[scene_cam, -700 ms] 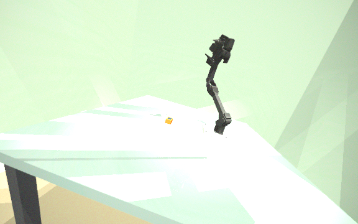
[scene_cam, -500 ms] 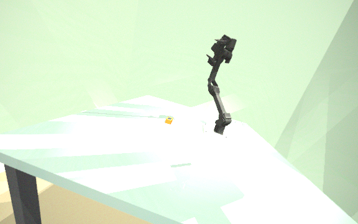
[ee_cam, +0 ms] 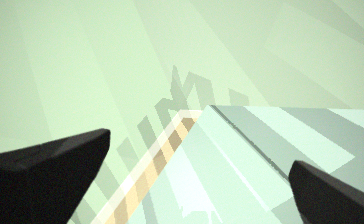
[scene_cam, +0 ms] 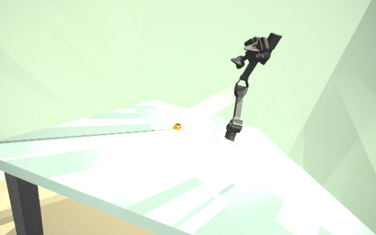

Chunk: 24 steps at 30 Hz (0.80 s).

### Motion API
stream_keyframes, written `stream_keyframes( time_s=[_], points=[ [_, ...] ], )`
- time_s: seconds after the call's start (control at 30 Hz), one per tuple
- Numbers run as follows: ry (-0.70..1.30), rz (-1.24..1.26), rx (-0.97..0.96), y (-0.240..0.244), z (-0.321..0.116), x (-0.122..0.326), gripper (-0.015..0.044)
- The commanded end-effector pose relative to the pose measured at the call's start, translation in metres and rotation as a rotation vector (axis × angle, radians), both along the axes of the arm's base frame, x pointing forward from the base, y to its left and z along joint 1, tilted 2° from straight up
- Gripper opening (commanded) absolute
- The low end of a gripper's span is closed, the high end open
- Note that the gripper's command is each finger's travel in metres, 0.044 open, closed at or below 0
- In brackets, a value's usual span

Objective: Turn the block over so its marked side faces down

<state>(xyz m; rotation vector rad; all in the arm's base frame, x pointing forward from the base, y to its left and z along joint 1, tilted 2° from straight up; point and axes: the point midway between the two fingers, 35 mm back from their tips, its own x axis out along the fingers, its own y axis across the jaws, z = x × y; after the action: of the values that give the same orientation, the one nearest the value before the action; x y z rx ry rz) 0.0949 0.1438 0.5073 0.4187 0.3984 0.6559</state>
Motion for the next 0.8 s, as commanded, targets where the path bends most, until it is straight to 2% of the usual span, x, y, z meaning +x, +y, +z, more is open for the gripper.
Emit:
stream_keyframes(
  time_s=[0.0,0.2,0.43,0.6,0.77],
  points=[
    [0.002,-0.057,-0.233,0.045,-0.036,0.018,0.0440],
    [0.059,-0.105,-0.397,0.071,-0.075,0.046,0.0440],
    [0.232,-0.161,-0.673,0.090,-0.151,0.120,0.0440],
    [0.426,-0.179,-0.801,0.073,-0.213,0.179,0.0440],
    [0.634,-0.137,-0.897,0.037,-0.282,0.230,0.0440]
  ],
)
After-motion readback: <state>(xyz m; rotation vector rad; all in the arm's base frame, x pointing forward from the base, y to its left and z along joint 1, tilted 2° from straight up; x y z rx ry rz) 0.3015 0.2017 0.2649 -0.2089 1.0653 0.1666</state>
